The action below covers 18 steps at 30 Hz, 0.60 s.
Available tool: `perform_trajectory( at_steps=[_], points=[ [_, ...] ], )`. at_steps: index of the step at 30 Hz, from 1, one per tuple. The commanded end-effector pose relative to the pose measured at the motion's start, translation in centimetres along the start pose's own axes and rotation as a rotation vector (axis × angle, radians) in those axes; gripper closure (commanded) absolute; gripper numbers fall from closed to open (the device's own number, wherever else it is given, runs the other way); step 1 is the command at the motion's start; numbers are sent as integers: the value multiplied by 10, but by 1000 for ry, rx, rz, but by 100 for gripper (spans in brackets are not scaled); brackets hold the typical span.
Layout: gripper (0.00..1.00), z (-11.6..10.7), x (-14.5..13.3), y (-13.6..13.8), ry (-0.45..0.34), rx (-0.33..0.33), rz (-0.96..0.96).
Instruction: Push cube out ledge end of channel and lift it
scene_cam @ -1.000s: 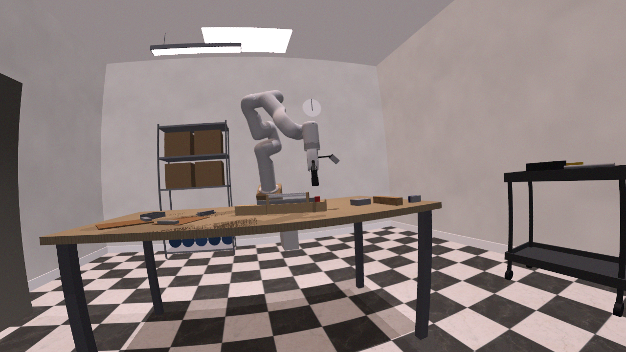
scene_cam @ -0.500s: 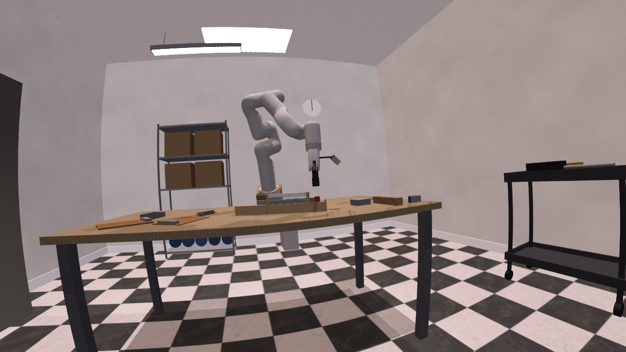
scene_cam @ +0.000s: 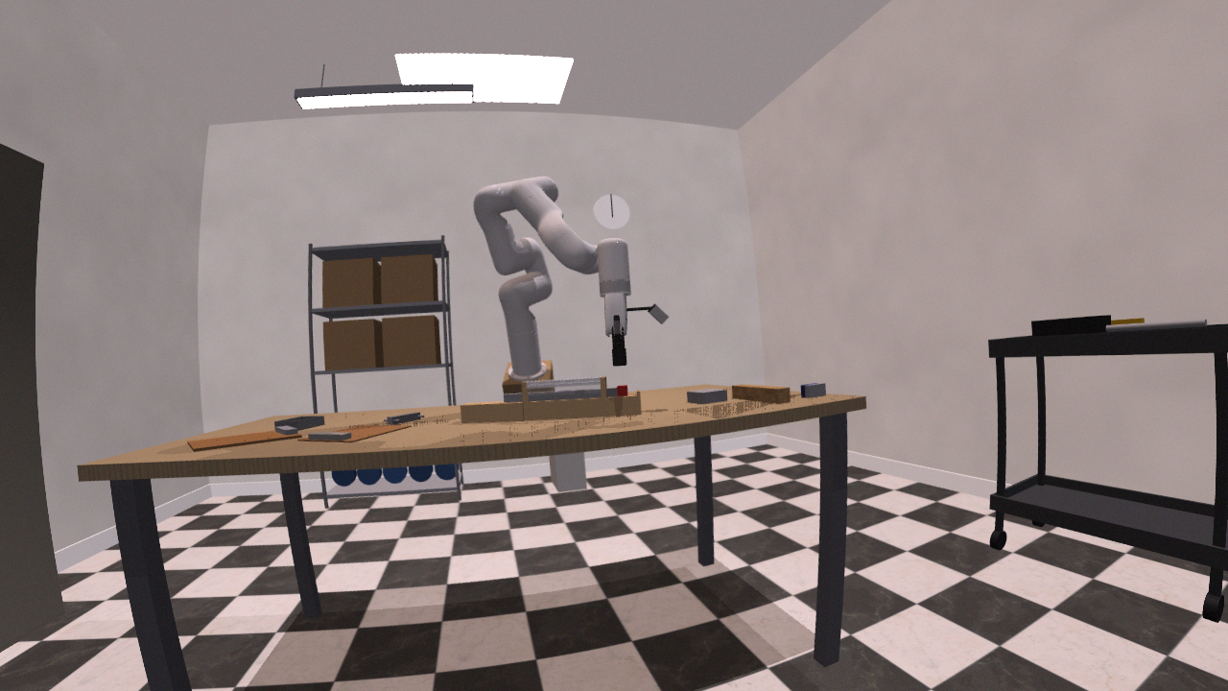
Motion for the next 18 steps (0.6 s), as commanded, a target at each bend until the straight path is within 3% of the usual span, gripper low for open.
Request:
perform_trajectory(
  at_steps=[1,10,18],
  points=[
    [57,-1,1,1,3,-2,1],
    [57,42,2,2,2,-2,1],
    [57,46,2,2,2,-2,1]
  ],
)
Point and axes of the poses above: the point where the finger pads meet when closed, its own z axis out along the fingers, its own y axis across the jaws, x = y × z, the point moved 1 cm from there along -z, back along the fingers, and after that the axes turned 6 degrees about -z, right-handed, at the moved point
